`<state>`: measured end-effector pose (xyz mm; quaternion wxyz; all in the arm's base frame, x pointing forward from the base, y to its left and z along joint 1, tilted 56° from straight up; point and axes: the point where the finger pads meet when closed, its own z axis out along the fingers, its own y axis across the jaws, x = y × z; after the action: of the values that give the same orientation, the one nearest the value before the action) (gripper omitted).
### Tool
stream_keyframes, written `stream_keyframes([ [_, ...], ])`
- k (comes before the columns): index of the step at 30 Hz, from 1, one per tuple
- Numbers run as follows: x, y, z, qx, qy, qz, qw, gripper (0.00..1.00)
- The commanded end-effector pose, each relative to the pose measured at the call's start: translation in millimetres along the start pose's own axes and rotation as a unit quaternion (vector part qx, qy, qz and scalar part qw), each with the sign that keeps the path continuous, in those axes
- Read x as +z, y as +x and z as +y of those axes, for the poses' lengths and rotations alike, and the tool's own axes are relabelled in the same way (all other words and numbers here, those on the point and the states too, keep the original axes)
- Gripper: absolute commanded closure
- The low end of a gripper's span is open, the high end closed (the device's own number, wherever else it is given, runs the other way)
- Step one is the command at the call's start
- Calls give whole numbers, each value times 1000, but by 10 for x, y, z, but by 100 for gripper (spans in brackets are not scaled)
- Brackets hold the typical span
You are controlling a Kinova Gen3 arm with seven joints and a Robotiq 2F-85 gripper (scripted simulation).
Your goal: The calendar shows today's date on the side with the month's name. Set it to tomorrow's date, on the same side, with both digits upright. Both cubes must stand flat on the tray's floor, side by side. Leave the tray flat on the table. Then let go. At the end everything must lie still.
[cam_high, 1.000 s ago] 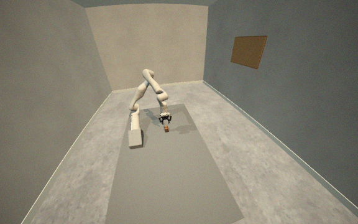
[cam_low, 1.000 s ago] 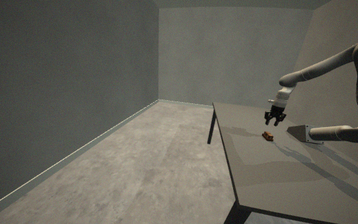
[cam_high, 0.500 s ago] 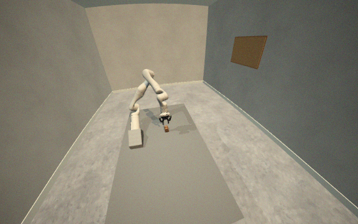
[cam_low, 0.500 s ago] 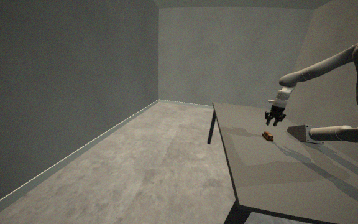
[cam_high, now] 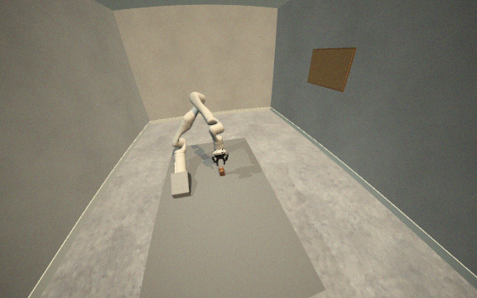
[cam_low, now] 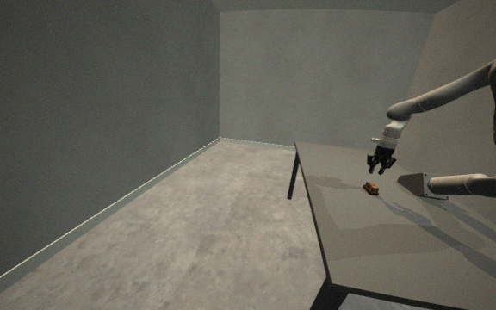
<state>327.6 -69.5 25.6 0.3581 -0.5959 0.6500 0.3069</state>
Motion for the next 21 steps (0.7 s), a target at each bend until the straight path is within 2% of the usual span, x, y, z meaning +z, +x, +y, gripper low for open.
stream_keyframes([
  [1, -6, 3, -2, 0, 1, 1, 1000, 52],
  [21, 118, 4, -1, 0, 0, 1, 1000, 52],
])
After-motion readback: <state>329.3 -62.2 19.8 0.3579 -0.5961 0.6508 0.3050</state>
